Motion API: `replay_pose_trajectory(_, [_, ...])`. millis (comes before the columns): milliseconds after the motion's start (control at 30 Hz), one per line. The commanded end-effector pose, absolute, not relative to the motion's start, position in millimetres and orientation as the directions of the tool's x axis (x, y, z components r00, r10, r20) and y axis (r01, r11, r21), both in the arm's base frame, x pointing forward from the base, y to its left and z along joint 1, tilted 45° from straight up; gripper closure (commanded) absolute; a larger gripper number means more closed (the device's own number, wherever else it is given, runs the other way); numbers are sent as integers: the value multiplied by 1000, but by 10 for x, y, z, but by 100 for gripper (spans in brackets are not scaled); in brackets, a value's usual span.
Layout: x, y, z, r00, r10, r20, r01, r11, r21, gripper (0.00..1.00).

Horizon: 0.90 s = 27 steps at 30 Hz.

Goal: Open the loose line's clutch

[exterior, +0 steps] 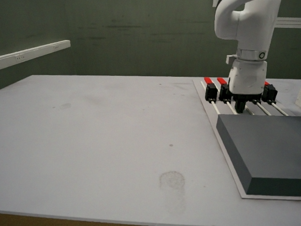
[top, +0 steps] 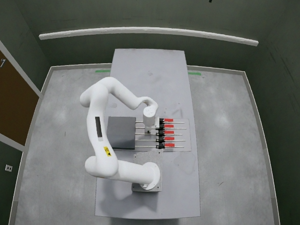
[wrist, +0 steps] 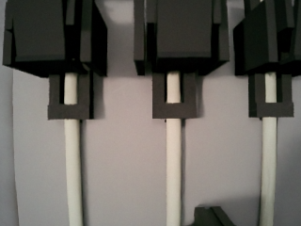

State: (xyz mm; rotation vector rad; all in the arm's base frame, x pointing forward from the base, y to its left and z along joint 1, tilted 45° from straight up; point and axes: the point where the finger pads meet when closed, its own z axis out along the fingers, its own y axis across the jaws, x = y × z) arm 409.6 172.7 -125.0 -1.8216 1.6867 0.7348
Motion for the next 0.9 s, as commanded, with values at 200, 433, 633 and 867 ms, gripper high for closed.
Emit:
replay_pose_trajectory(200, [4107, 1731, -1255, 65, -700, -711, -998, -65, -28, 100])
replay_pose_trajectory(433, [4129, 1733, -1254, 65, -700, -711, -998, -65, -28, 100])
replay_pose_trajectory(633, [4155, 1734, -1254, 65, -700, -711, -998, -65, -28, 100])
replay_pose_trajectory(867, [4218, 1739, -1252, 65, -700, -711, -998, -65, -28, 100])
